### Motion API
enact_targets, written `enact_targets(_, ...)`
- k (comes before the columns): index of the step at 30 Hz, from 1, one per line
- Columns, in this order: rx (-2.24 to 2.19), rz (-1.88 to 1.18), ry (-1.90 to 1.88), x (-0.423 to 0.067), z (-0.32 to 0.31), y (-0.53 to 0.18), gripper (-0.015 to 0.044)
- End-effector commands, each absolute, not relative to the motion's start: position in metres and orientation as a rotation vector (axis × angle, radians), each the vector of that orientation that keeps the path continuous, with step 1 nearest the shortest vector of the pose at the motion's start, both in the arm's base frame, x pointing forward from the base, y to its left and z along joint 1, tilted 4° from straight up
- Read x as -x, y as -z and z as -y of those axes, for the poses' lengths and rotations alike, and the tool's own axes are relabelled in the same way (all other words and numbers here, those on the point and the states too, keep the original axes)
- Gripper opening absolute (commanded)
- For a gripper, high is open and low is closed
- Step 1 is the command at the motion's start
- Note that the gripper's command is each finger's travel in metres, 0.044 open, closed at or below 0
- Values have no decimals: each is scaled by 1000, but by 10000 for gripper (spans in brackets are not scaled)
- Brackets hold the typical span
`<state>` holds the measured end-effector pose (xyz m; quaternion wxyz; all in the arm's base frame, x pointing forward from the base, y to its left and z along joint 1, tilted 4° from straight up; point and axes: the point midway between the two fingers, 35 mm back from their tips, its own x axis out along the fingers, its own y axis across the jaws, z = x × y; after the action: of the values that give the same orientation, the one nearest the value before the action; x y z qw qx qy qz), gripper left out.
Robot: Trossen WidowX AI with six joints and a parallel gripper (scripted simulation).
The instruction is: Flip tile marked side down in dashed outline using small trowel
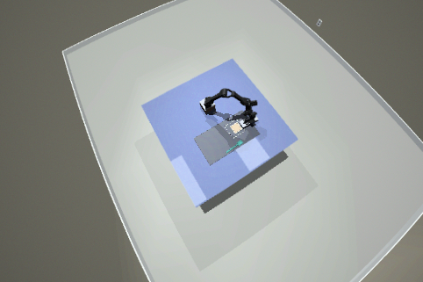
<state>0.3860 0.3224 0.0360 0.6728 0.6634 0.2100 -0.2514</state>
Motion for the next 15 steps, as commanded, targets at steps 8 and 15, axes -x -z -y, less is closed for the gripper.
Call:
enact_targets(8,-1550,-295,736,-434,-234,-46,0)
enact_targets(15,-1574,-193,844,-452,-177,-48,0)
